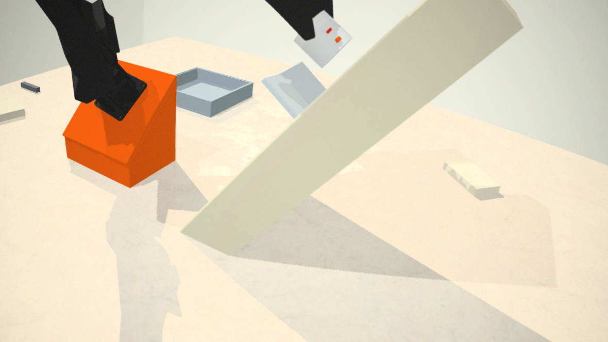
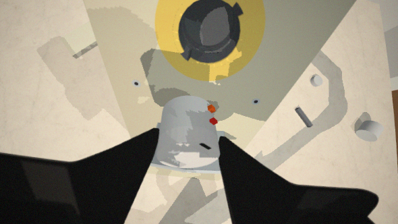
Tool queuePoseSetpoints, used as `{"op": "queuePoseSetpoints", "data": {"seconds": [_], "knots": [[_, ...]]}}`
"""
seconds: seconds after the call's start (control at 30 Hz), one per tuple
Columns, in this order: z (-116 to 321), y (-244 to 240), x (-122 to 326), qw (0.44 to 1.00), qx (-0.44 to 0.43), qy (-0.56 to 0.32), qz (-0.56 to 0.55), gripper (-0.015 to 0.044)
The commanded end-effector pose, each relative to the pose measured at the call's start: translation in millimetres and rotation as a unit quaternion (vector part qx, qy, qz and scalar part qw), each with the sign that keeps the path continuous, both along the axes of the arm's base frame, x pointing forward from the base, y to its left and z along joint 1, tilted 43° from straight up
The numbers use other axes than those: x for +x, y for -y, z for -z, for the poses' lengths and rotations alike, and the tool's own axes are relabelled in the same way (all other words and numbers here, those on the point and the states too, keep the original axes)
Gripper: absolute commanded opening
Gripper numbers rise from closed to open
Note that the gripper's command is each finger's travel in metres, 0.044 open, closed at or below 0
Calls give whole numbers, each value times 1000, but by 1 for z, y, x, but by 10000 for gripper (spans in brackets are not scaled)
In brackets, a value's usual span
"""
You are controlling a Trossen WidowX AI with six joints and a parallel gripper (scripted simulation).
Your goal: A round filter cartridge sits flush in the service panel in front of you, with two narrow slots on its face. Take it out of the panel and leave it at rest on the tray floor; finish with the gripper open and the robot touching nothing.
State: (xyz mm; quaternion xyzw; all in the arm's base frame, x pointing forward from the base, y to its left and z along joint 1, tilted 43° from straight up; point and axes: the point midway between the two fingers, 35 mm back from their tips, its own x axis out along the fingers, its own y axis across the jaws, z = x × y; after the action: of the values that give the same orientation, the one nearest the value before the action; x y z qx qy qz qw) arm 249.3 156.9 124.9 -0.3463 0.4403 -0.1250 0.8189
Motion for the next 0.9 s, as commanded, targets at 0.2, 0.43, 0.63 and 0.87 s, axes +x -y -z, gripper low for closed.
{"op": "queuePoseSetpoints", "data": {"seconds": [0.2, 0.43, 0.63, 0.87], "knots": [[-33, -28, -26, 1000, 4, 3, -1, 0], [-32, -43, -33, 1000, 3, 4, -1, 0], [-7, -66, -33, 1000, 4, 4, -1, 0], [23, -89, -36, 1000, 5, 5, -1, 0]]}}
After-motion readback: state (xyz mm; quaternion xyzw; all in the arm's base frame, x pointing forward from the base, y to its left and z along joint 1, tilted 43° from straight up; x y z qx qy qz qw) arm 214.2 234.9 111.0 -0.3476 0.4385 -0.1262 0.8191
